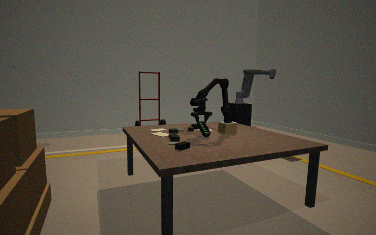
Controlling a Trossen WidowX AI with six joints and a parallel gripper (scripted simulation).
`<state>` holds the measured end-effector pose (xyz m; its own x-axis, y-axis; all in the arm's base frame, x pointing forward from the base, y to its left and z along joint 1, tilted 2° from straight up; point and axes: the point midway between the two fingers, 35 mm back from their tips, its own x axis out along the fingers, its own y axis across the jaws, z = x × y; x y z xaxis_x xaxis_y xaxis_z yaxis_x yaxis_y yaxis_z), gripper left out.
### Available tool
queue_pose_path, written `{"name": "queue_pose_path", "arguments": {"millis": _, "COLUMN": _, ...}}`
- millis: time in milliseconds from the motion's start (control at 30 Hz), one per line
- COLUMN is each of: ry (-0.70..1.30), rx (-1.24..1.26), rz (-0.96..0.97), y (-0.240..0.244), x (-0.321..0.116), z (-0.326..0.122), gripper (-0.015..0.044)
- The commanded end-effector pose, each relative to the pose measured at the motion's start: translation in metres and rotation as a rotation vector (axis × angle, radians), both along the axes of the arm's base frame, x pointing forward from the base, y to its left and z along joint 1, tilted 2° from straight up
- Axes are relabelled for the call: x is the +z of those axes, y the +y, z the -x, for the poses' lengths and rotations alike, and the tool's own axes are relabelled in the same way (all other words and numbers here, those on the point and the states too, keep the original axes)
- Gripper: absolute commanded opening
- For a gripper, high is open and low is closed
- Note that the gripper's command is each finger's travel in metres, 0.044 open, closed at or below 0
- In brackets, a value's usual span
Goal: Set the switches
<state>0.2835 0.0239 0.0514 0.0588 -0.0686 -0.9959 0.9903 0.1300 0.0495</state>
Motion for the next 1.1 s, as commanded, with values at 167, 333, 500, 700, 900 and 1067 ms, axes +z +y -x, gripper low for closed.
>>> {"name": "queue_pose_path", "arguments": {"millis": 167, "ry": -0.005, "rx": -0.002, "rz": 0.011, "y": 0.006, "x": 0.004, "z": 0.000, "gripper": 0.0336}}
{"name": "queue_pose_path", "arguments": {"millis": 333, "ry": -0.006, "rx": -0.002, "rz": 0.019, "y": 0.010, "x": 0.007, "z": 0.001, "gripper": 0.0336}}
{"name": "queue_pose_path", "arguments": {"millis": 500, "ry": -0.008, "rx": -0.003, "rz": 0.028, "y": 0.014, "x": 0.008, "z": 0.002, "gripper": 0.0336}}
{"name": "queue_pose_path", "arguments": {"millis": 700, "ry": -0.009, "rx": -0.003, "rz": 0.037, "y": 0.017, "x": 0.010, "z": 0.002, "gripper": 0.0336}}
{"name": "queue_pose_path", "arguments": {"millis": 900, "ry": -0.010, "rx": -0.003, "rz": 0.043, "y": 0.019, "x": 0.009, "z": 0.002, "gripper": 0.0336}}
{"name": "queue_pose_path", "arguments": {"millis": 1067, "ry": -0.010, "rx": -0.004, "rz": 0.048, "y": 0.023, "x": 0.012, "z": 0.003, "gripper": 0.0336}}
